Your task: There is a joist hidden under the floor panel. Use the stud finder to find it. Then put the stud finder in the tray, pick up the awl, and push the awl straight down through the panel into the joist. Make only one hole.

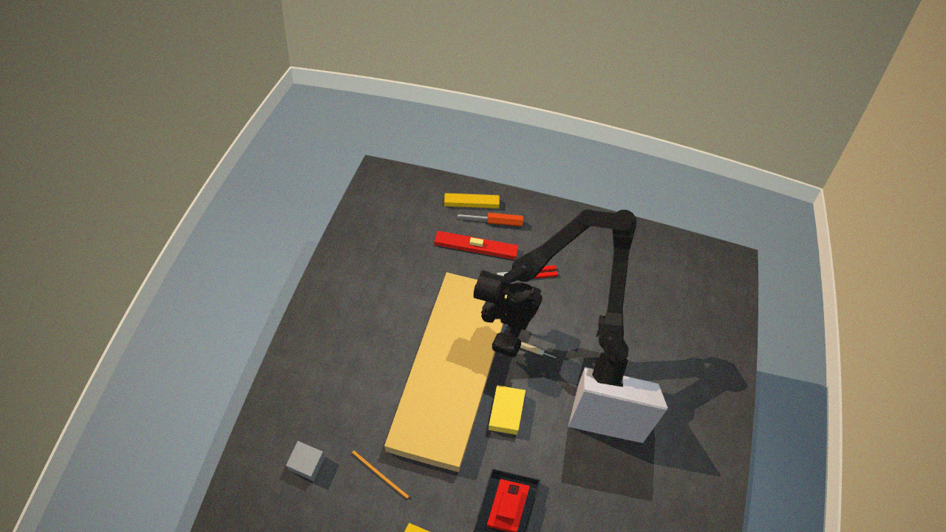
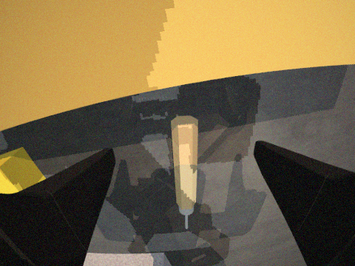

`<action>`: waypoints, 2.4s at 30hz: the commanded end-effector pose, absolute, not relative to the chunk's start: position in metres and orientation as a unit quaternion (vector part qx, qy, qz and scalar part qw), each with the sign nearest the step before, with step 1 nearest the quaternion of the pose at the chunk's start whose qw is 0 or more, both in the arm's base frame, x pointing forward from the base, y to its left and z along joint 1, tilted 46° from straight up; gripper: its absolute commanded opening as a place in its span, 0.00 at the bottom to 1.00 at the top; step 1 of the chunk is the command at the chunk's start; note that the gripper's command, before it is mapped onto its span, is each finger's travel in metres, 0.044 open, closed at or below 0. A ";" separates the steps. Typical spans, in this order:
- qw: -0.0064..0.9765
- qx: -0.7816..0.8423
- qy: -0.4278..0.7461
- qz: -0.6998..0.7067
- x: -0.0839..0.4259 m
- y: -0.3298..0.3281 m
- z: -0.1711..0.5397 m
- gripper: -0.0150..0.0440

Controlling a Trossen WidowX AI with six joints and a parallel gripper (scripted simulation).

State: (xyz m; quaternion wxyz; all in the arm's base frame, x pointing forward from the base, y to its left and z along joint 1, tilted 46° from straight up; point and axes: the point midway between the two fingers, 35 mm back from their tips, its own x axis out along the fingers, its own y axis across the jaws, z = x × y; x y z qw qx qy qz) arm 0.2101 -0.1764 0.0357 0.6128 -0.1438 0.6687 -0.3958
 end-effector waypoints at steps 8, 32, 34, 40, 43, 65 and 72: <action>0.610 -0.148 0.669 -0.397 0.205 -0.189 0.024 1.00; 0.611 -0.148 0.669 -0.396 0.206 -0.188 0.025 0.25; 0.611 -0.147 0.670 -0.395 0.209 -0.183 0.028 0.25; 0.614 -0.143 0.670 -0.392 0.219 -0.159 0.049 0.25; 0.614 -0.143 0.671 -0.391 0.223 -0.146 0.061 0.25; 0.634 -0.104 0.706 -0.299 0.229 -0.101 0.086 0.25; 0.675 -0.070 0.710 -0.186 0.243 -0.095 0.075 0.25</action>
